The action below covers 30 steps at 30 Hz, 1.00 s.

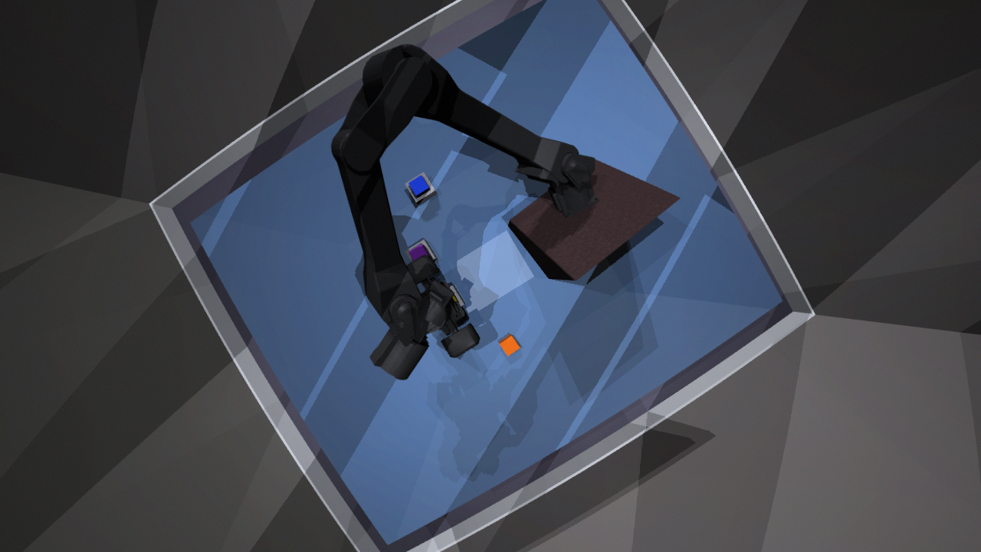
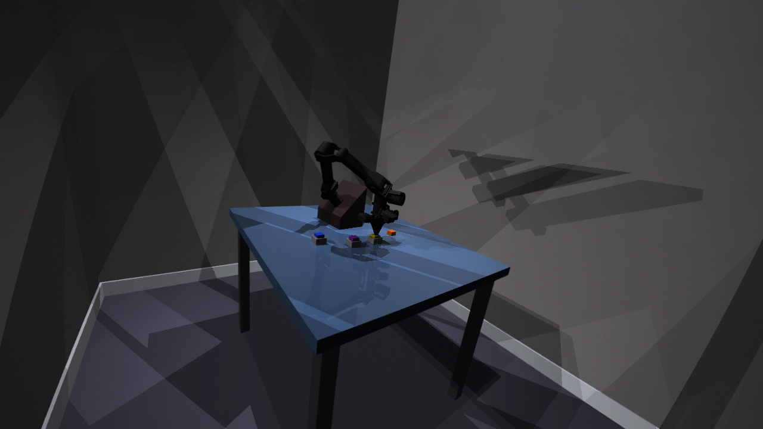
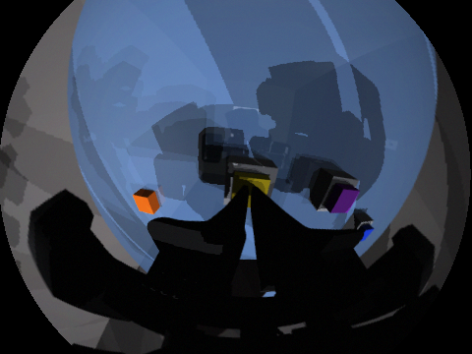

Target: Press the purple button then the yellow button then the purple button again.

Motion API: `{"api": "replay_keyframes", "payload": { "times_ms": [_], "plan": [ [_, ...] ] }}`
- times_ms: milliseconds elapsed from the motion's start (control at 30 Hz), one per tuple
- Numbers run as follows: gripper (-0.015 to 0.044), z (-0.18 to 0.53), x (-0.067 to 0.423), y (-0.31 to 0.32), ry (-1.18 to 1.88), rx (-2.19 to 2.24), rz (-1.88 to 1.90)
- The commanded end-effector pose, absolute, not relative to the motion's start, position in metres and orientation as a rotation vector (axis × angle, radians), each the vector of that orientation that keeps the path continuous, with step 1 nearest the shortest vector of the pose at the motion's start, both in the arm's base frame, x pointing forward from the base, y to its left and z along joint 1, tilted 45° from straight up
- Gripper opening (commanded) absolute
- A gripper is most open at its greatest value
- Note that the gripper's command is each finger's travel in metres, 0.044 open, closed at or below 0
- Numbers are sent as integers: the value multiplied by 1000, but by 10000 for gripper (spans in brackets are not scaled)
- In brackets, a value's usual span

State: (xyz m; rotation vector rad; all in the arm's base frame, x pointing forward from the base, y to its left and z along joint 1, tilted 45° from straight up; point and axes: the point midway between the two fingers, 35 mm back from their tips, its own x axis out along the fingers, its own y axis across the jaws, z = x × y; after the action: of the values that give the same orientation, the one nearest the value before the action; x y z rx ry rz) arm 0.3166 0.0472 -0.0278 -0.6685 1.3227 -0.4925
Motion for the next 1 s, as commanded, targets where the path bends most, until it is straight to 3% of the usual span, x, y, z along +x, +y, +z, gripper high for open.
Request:
{"api": "replay_keyframes", "payload": {
  "times_ms": [0,633,967],
  "plan": [
    [20,-32,314,42,1333,-681,-497],
    [20,-32,314,42,1333,-681,-497],
    [20,-1,307,73,1334,-679,-494]
  ]
}}
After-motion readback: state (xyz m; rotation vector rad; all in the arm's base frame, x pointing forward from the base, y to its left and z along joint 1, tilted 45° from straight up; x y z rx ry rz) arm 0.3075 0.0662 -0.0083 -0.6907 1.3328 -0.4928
